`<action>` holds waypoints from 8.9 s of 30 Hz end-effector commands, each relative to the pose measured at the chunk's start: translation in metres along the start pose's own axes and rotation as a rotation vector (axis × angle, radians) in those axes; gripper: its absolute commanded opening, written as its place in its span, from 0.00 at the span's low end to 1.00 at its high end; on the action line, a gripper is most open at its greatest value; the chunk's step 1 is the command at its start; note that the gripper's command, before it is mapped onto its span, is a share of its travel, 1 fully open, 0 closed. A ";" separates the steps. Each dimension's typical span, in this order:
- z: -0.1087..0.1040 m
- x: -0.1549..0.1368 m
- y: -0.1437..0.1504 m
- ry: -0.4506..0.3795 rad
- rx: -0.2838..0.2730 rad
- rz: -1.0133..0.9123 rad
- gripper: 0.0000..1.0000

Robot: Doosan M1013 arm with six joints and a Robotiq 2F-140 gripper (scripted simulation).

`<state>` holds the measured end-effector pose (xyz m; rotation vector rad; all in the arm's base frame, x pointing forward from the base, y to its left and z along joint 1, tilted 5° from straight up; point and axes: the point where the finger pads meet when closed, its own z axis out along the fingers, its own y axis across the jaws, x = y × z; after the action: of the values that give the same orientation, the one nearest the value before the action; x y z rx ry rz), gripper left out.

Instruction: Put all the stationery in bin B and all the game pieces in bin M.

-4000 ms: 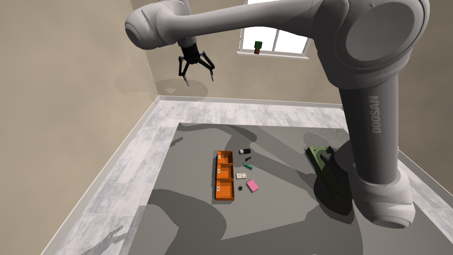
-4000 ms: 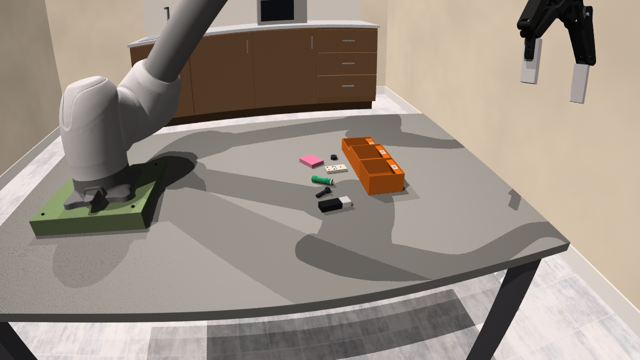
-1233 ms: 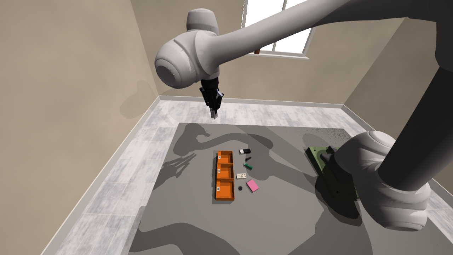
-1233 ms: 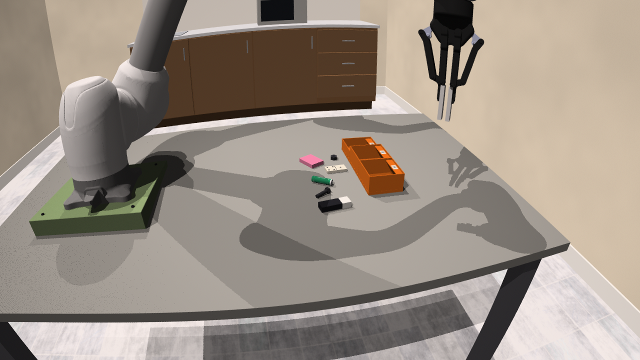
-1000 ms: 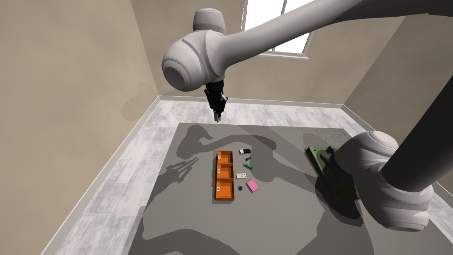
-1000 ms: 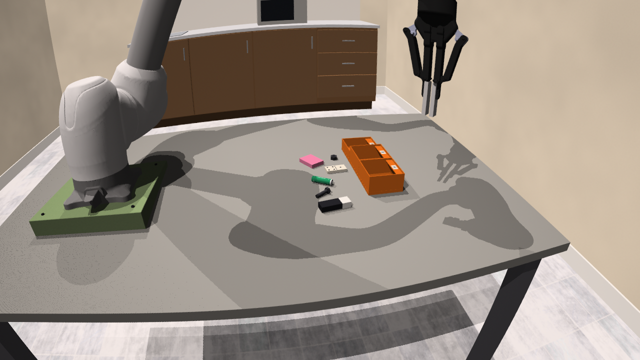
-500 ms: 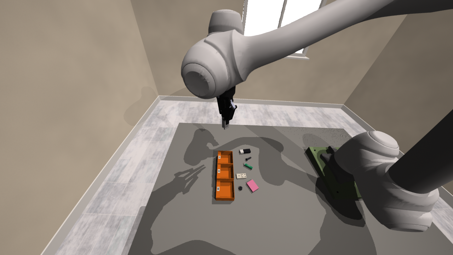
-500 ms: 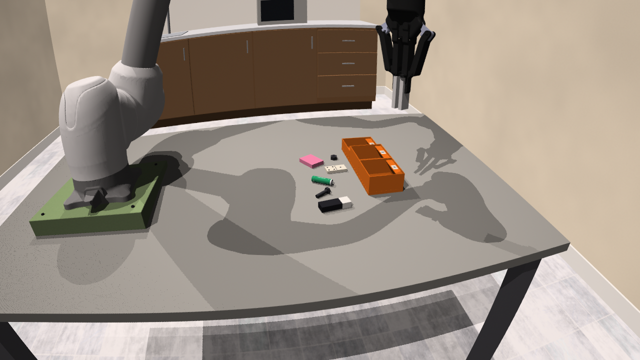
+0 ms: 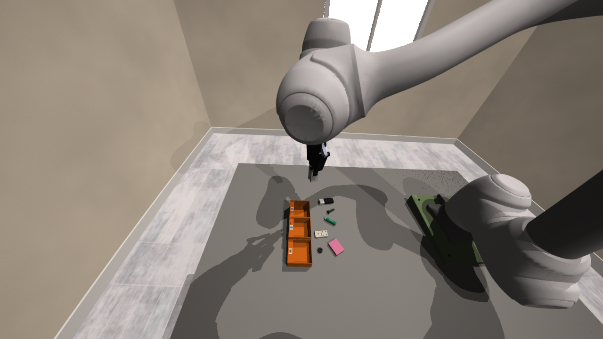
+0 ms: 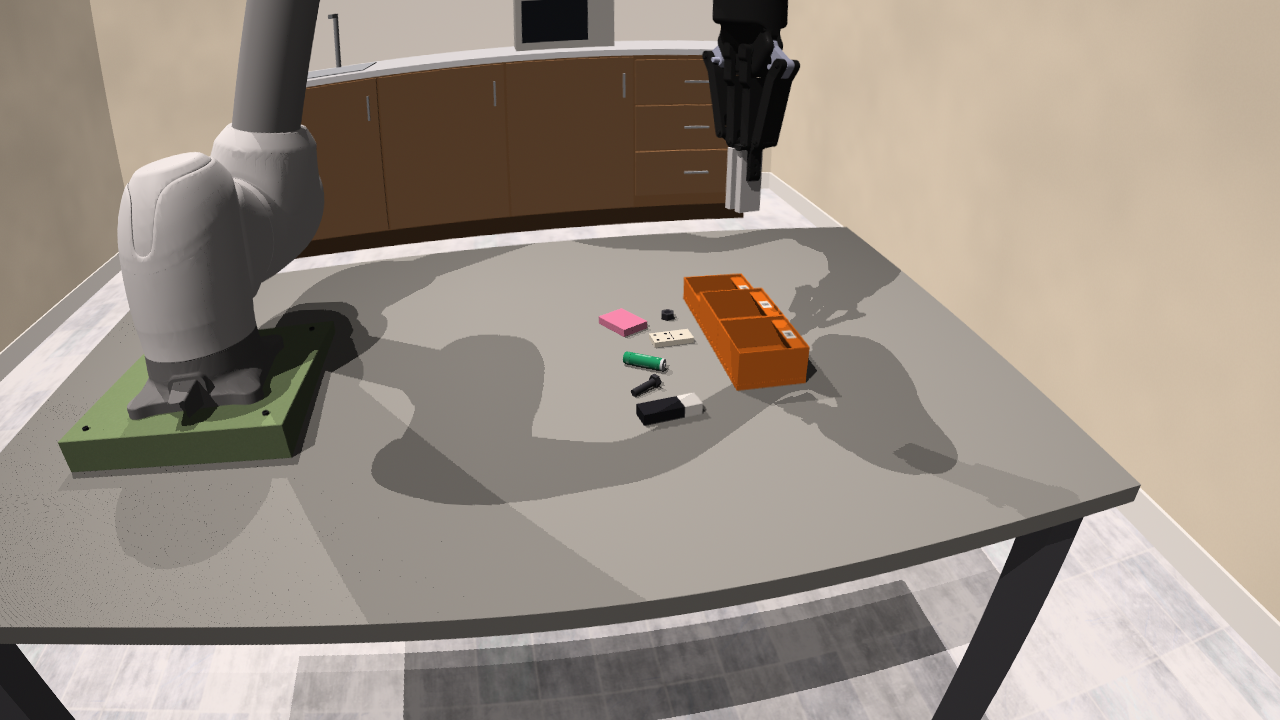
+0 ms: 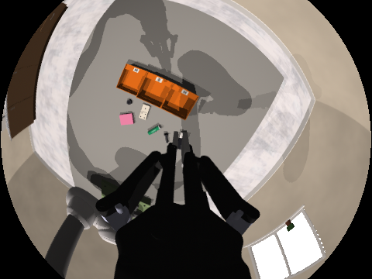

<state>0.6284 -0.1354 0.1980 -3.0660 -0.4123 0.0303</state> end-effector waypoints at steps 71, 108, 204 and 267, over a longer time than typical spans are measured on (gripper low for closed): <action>0.142 0.047 -0.016 0.035 0.038 0.479 0.05; 0.183 0.048 -0.018 0.035 0.038 0.479 0.05; 0.128 0.075 -0.095 0.035 0.038 0.479 0.05; 0.179 0.078 -0.096 0.035 0.038 0.479 0.05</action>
<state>0.6732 -0.0141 0.0227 -3.0410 0.3244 0.0020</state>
